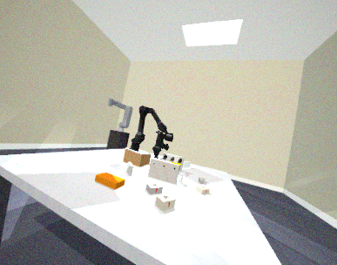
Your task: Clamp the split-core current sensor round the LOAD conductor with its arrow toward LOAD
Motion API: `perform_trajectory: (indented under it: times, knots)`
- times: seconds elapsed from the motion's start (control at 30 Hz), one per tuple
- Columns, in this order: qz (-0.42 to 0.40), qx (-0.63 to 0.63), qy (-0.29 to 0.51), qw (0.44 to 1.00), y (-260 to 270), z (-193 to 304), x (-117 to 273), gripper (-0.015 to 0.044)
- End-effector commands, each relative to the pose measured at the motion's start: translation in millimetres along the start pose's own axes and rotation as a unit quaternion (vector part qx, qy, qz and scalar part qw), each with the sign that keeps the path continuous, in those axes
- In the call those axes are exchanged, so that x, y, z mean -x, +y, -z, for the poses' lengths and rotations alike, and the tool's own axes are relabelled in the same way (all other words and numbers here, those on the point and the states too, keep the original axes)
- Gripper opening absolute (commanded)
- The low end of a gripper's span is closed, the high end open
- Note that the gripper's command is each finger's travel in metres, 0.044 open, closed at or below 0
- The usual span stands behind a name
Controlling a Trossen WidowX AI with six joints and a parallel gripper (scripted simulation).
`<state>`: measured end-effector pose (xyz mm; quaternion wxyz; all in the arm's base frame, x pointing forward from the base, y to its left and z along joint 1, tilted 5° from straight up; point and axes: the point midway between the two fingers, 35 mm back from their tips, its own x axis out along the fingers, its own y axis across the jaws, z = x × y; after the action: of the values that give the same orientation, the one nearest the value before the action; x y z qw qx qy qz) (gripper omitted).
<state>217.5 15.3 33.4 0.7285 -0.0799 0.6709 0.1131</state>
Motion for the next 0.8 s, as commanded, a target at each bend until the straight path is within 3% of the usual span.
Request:
perform_trajectory:
  times: [0.0,0.37,0.77]
  knots:
    - [0.003,0.003,-0.008,1.0,-1,-4,24,0.0]
    - [0.003,0.001,-0.005,1.0,1,5,91,0.0]
    - [0.004,0.097,-0.005,0.995,-3,-19,103,0.0]
